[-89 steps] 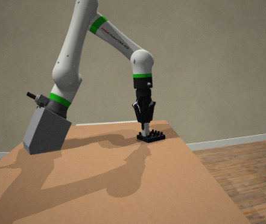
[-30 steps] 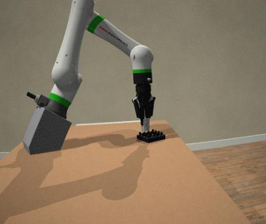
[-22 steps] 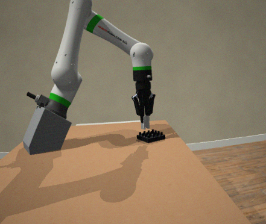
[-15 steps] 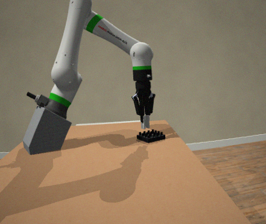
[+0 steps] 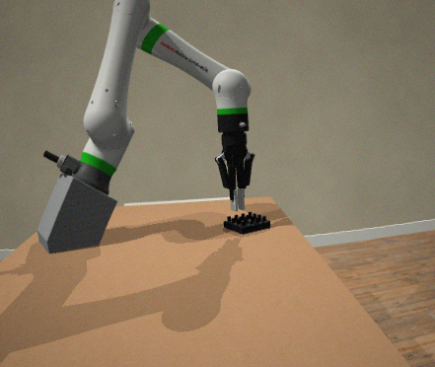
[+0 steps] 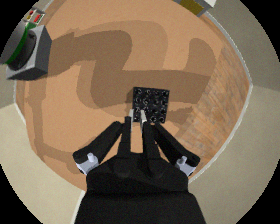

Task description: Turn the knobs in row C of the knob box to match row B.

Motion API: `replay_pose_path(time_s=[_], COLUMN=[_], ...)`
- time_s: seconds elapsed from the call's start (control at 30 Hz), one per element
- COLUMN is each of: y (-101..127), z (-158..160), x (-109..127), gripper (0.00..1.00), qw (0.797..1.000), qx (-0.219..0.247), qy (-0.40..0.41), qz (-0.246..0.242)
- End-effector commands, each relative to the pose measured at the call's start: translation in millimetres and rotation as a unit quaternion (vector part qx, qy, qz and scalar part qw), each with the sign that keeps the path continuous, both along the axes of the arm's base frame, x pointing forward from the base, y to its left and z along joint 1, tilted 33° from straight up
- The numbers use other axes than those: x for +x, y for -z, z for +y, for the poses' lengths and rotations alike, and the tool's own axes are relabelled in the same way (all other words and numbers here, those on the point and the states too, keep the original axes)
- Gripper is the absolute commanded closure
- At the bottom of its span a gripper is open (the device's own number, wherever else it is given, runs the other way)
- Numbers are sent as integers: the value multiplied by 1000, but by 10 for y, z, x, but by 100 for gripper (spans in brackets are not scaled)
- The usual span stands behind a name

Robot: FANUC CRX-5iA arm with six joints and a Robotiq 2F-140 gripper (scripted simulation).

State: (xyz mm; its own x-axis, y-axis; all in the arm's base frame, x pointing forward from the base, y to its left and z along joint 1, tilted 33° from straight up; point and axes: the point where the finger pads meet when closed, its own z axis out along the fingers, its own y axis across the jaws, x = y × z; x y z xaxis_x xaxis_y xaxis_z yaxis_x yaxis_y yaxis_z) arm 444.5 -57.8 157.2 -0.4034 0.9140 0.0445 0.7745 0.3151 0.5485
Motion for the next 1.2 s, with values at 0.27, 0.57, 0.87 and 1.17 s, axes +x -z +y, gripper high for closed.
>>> replay_pose_path(time_s=[0.27, 0.57, 0.87, 1.17], y=[-24, -42, -59, -77], z=[-9, -16, -22, -28], x=[-12, -22, -32, -43], gripper=[88, 88, 88, 88], qw=[982, 940, 878, 790], qx=[93, 166, 233, 298], qy=[160, 286, 399, 512], qz=[49, 87, 122, 156])
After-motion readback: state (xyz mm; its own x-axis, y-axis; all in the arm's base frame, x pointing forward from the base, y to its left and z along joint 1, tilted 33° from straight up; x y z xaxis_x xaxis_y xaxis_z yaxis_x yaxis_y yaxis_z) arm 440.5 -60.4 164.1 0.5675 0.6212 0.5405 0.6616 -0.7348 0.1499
